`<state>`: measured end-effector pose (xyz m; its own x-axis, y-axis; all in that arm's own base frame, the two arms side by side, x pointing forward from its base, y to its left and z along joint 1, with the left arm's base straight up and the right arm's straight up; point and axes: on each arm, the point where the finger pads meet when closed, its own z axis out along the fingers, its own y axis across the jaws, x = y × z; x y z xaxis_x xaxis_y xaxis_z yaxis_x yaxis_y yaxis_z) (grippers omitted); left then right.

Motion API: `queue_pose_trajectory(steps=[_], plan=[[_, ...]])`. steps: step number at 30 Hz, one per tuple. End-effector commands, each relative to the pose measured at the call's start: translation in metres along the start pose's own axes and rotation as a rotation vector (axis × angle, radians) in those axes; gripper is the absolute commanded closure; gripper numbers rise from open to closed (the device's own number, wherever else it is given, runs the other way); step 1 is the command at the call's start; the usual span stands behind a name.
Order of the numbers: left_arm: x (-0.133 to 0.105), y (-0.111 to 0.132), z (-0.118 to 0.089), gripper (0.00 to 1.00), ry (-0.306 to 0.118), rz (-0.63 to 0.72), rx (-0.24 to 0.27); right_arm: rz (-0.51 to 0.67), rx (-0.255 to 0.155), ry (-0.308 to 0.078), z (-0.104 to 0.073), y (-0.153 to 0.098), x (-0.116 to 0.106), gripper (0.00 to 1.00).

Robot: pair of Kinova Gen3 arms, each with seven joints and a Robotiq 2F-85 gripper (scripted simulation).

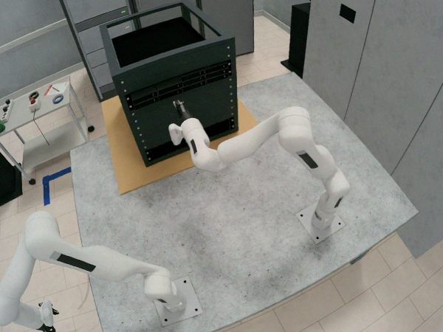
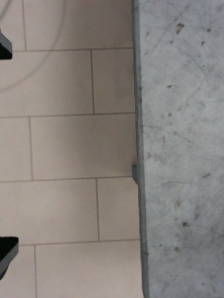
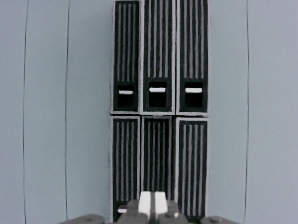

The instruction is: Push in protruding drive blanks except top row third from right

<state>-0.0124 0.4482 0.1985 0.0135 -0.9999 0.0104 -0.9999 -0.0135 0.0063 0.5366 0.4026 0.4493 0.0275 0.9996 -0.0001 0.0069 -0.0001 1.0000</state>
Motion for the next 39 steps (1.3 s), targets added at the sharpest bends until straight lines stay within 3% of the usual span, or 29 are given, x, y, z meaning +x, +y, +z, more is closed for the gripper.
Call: queue_pose_trajectory(steps=[1,24,39], plan=[[-0.002,0.000,-0.002,0.002,-0.010,-0.014,0.006,0.010,-0.001,-0.002,-0.001,0.002,0.002,0.903],[-0.002,0.000,-0.002,0.002,-0.010,-0.014,0.006,-0.002,-0.004,0.002,-0.005,0.003,0.099,0.903],[-0.002,0.000,-0.002,0.002,-0.010,-0.014,0.006,-0.002,-0.004,0.003,0.000,0.003,0.110,0.903]])
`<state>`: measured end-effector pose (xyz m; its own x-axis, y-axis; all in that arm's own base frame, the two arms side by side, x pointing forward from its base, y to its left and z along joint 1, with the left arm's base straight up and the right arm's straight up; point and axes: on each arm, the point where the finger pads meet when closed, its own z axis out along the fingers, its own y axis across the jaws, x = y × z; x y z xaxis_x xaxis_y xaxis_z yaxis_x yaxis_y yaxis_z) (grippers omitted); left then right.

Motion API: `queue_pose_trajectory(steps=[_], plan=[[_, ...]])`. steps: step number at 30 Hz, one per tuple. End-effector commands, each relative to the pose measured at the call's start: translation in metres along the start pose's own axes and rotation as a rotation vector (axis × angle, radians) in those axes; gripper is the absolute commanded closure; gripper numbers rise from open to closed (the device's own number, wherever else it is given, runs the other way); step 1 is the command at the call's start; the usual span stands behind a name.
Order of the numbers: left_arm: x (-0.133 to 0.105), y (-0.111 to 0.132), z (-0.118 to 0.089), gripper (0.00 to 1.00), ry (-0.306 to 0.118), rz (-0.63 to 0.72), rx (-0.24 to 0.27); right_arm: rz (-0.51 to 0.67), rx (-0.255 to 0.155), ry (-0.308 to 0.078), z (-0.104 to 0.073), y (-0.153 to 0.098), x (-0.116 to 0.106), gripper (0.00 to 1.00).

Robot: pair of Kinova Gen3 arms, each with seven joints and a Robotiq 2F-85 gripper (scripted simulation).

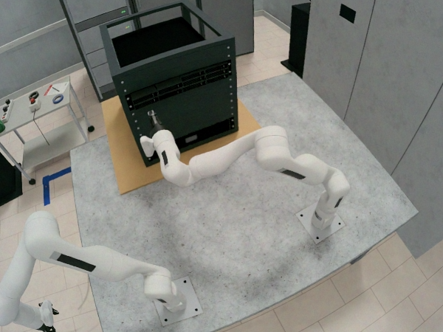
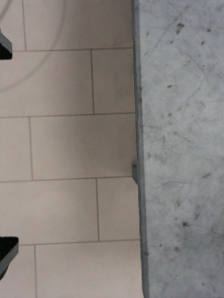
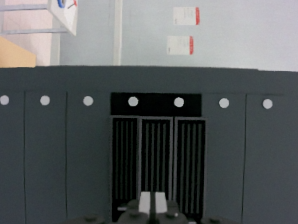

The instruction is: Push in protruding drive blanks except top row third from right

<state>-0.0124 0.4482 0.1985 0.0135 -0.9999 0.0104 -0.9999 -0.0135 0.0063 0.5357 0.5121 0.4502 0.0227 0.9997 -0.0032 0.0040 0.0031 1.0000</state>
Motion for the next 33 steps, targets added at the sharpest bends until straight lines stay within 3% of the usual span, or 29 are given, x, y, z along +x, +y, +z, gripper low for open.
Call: queue_pose_trajectory(steps=[1,9,33], plan=[[-0.002,0.000,-0.002,0.002,-0.010,-0.014,0.006,0.001,-0.001,-0.002,0.008,0.002,0.001,0.903],[-0.002,0.000,-0.002,0.002,-0.010,-0.014,0.006,0.001,-0.002,-0.002,0.049,0.002,0.001,0.903],[-0.002,0.000,-0.002,0.002,-0.010,-0.014,0.006,-0.004,0.001,-0.005,0.052,0.000,-0.001,0.903]])
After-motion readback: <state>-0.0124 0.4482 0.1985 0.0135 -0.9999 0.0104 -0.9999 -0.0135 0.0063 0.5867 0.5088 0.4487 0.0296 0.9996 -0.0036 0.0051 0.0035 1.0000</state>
